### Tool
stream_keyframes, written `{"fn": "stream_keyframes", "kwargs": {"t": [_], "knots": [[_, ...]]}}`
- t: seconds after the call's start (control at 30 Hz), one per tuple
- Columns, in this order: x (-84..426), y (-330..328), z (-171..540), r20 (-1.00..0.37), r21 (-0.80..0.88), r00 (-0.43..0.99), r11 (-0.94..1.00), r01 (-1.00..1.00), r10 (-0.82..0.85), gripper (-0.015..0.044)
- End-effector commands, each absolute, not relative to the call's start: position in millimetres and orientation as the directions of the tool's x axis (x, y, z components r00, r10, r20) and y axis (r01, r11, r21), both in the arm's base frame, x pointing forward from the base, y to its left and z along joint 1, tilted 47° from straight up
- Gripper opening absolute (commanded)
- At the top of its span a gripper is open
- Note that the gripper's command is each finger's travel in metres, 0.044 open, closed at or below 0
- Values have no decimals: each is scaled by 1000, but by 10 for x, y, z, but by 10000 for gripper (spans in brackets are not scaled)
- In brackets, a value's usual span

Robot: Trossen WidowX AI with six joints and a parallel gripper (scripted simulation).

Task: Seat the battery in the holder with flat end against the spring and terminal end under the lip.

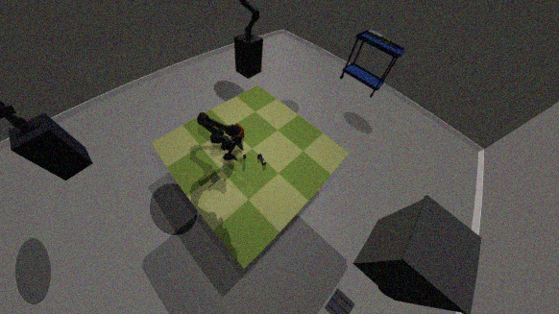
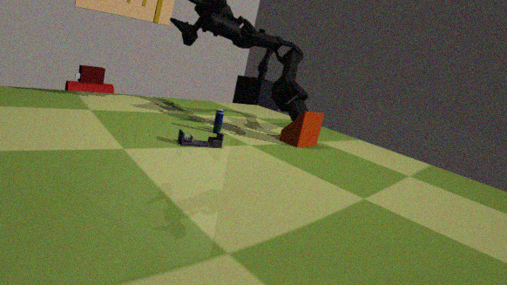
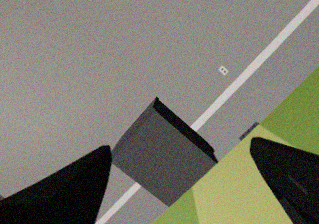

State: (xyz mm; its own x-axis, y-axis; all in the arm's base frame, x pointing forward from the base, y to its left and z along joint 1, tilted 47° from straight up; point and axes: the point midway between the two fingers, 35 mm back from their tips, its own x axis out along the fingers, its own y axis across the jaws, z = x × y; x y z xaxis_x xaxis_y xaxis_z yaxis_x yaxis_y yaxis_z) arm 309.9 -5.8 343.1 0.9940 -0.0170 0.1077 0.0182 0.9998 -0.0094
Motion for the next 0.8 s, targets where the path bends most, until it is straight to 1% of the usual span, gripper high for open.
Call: {"fn": "stream_keyframes", "kwargs": {"t": [0.0,0.03,0.1,0.2,0.3,0.4,0.47,0.53,0.6,0.67,0.77], "knots": [[3120,-56,3397,90,2,996,1000,19,-19,374],[3177,-48,3293,37,36,999,999,25,-26,348],[3337,-8,2899,-158,143,986,987,76,-53,295],[3430,63,2267,-453,229,885,945,233,-108,216],[3343,85,1752,-679,196,708,881,431,-195,138],[3125,55,1368,-822,46,469,784,620,-322,59],[2948,16,1215,-854,-98,304,703,704,-423,6],[2779,-31,1148,-833,-253,152,610,751,-532,0],[2639,-79,1161,-766,-401,26,508,763,-643,0],[2572,-106,1208,-700,-487,-38,438,756,-713,0],[2566,-109,1216,-690,-497,-45,429,754,-722,0]]}}
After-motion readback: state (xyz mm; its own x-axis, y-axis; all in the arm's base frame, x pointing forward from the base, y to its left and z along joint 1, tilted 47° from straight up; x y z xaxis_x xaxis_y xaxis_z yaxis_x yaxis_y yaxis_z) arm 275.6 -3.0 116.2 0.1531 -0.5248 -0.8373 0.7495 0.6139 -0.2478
